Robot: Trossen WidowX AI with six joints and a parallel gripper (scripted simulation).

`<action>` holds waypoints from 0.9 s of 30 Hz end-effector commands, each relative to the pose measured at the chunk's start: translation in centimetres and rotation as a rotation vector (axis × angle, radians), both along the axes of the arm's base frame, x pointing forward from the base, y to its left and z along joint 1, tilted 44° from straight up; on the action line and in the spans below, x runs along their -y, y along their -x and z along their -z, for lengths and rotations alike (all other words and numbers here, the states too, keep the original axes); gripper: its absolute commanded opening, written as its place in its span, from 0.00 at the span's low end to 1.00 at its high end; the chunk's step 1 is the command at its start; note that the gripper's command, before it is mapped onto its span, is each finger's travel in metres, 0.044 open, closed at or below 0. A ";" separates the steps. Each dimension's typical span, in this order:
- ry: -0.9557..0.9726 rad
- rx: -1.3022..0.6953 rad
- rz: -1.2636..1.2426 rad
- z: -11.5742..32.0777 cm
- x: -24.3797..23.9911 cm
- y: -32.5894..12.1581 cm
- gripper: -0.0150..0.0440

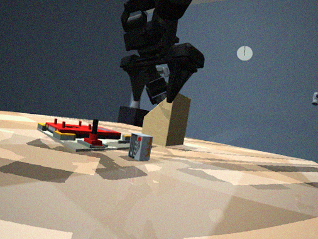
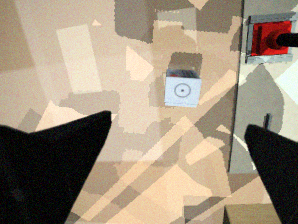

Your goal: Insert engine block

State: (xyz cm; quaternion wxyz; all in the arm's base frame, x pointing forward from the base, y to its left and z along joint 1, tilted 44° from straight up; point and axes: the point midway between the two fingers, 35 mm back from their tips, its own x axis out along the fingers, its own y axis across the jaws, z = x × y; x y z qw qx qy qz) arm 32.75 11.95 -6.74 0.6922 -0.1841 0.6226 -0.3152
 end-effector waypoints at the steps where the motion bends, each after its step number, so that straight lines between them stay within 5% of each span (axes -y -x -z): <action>1: 0.017 -0.027 -0.011 -0.5 0.6 -0.1 1.00; 27: 0.019 -0.026 -0.012 4.5 5.1 -0.2 1.00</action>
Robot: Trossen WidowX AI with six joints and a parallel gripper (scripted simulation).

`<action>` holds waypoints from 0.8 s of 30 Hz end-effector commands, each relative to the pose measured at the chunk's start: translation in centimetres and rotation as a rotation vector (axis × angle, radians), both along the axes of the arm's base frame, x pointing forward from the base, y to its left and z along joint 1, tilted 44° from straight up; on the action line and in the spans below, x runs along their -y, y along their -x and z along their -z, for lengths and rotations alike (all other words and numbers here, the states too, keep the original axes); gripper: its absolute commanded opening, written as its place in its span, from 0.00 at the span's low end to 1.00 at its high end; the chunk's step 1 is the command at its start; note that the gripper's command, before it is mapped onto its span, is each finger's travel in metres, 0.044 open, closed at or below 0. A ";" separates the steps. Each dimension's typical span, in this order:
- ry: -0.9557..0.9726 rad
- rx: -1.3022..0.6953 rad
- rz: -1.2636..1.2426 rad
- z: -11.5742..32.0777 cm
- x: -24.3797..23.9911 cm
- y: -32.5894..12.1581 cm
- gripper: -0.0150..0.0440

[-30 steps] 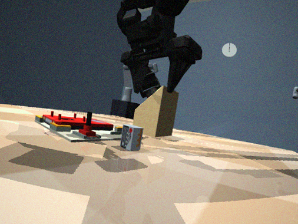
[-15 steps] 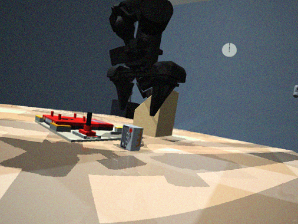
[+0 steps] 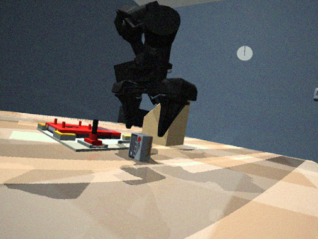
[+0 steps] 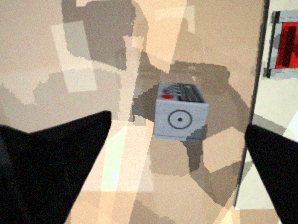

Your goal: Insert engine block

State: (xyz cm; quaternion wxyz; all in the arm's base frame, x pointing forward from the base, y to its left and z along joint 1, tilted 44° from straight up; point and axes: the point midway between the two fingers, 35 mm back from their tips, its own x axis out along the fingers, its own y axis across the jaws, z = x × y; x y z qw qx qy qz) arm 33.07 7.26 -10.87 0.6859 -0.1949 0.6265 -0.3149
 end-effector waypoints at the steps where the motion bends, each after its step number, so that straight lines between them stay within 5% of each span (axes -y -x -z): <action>1: 0.004 -0.006 -0.003 0.5 0.5 0.1 1.00; 24: 0.007 -0.005 -0.003 3.0 3.0 0.1 1.00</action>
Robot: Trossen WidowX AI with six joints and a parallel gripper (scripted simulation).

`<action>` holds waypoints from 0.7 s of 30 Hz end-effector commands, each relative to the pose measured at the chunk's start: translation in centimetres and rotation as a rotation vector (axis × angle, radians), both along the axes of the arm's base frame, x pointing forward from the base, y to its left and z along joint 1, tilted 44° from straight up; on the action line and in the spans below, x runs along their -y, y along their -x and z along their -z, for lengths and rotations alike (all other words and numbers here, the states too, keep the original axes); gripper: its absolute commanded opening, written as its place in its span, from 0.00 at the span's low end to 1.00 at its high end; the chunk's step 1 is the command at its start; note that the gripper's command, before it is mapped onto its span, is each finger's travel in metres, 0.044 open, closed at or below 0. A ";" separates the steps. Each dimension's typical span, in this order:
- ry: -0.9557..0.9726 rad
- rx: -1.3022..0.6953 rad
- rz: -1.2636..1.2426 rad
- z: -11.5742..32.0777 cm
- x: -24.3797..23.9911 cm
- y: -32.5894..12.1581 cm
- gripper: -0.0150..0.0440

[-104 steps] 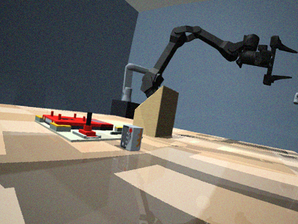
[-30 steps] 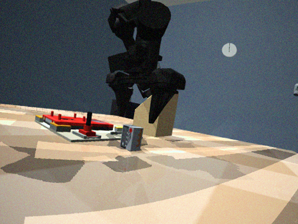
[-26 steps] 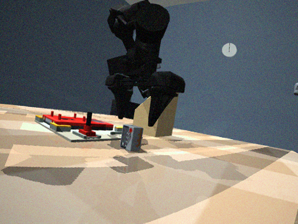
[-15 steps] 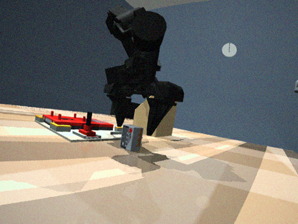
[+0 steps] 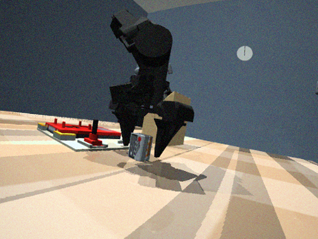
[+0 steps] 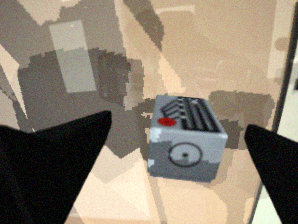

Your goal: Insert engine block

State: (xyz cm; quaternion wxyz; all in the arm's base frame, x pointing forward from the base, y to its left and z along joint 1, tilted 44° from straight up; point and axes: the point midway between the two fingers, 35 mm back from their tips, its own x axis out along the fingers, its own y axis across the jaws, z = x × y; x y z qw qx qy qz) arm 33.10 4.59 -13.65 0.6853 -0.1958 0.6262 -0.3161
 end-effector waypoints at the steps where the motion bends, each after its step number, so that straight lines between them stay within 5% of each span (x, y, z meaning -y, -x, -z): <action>1: 0.004 -0.005 -0.003 0.3 0.4 0.1 1.00; 12: 0.004 -0.005 -0.003 0.3 0.4 0.1 0.51; 18: 0.004 -0.005 -0.003 0.3 0.4 0.1 0.44; 21: 0.004 -0.005 -0.003 0.2 0.2 0.1 0.31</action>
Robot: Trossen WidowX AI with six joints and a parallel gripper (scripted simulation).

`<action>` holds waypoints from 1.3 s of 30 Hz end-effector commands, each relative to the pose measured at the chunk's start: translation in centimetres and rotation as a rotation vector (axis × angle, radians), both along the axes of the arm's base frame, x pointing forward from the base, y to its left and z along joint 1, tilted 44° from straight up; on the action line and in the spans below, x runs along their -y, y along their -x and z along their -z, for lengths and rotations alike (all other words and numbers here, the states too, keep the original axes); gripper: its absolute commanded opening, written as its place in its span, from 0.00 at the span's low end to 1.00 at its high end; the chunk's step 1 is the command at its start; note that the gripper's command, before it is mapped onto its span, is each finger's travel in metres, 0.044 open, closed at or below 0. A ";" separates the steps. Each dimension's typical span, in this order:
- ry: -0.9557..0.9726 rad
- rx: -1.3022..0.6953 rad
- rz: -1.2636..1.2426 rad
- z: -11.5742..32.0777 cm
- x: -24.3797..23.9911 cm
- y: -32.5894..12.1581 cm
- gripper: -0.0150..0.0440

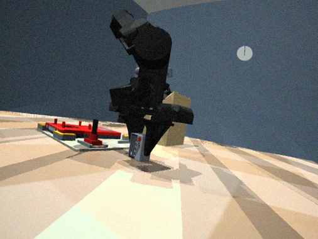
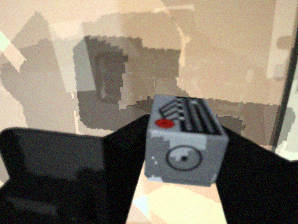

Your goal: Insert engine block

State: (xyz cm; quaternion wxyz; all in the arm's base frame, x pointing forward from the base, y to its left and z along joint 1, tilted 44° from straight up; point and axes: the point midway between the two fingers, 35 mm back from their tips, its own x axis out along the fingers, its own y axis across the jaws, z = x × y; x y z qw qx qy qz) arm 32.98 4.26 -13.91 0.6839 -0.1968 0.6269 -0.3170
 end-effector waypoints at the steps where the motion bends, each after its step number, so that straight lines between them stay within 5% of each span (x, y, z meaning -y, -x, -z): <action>1: 0.001 -0.002 -0.005 -0.3 -0.3 -0.1 0.26; 39: -0.007 -0.003 -0.005 -8.4 -8.8 -0.1 0.25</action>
